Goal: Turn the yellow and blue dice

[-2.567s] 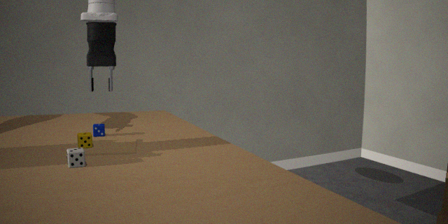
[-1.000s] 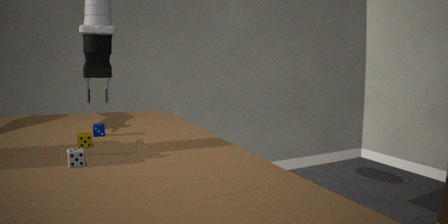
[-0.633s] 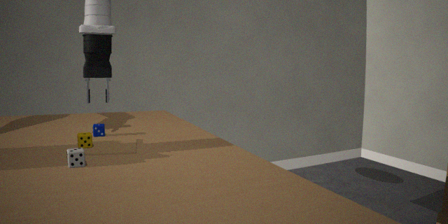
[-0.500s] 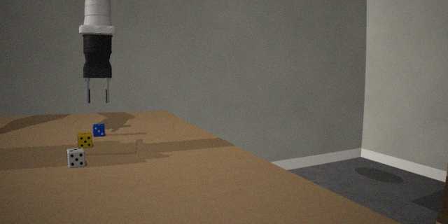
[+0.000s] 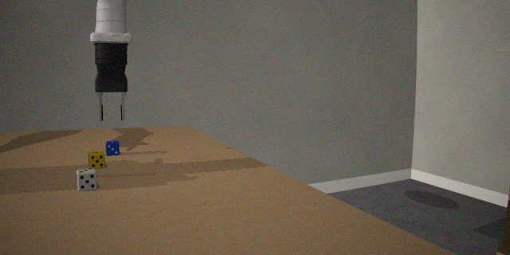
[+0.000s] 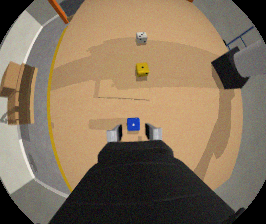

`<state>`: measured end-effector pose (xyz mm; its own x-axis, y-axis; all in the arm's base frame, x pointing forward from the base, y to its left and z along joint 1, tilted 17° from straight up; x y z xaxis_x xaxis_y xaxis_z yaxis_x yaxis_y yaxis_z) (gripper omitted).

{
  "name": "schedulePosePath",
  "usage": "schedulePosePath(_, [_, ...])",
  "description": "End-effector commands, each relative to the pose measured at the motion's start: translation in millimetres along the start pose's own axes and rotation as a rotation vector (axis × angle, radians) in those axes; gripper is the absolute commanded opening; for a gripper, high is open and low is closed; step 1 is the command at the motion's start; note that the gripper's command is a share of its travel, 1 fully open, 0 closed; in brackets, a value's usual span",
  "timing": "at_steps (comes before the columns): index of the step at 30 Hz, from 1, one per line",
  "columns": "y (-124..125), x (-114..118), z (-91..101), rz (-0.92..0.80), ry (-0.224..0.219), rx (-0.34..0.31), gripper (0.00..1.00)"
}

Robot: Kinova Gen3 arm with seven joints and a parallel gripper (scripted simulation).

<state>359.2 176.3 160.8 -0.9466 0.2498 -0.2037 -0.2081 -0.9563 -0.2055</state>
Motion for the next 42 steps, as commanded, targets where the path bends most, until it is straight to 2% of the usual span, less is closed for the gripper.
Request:
schedulePosePath(1, [2.1,-0.3,-4.3,-0.003,-0.002,0.005,0.87])
schedulePosePath(20, [2.3,-0.3,-30.6,-0.003,-0.002,0.005,0.87])
schedulePosePath(42, [2.4,-0.3,-43.3,-0.003,-0.002,0.005,0.87])
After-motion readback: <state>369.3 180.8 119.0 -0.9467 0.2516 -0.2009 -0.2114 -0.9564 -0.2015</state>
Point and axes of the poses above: the point where the finger pads meet when closed, its own z axis back along the fingers, its own x axis across the jaws, y = z × x, the point moved 7 cm from there along z, back along the fingers, and after that the axes turned 15 degrees about -z, right-handed, at the moved point
